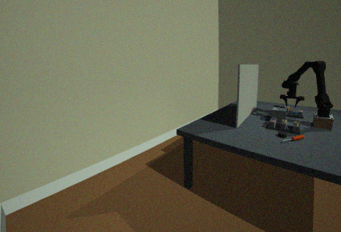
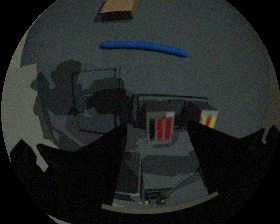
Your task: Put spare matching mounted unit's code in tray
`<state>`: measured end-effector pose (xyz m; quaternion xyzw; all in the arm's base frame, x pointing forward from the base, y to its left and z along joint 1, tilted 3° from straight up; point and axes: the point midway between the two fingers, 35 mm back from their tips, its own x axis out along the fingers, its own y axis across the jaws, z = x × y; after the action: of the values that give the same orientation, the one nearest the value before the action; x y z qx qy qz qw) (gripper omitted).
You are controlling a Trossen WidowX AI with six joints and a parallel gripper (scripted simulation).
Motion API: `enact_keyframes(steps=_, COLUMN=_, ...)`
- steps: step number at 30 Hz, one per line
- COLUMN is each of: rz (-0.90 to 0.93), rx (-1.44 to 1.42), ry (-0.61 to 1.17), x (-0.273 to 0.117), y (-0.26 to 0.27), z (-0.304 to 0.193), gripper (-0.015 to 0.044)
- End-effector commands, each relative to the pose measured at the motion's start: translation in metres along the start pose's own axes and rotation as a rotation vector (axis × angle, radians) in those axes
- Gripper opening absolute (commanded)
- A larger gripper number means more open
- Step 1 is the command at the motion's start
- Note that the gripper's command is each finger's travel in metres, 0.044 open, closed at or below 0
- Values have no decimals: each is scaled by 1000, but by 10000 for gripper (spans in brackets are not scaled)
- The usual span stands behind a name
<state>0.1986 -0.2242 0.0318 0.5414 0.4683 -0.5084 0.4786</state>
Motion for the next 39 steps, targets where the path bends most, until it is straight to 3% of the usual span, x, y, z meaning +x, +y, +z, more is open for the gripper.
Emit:
enact_keyframes(steps=1, rz=-2, rx=6, ry=7, x=7, y=-1, z=-1, gripper=300)
enact_keyframes(steps=39, rz=-3, rx=6, ry=7, x=59, y=-4, z=-3, gripper=300)
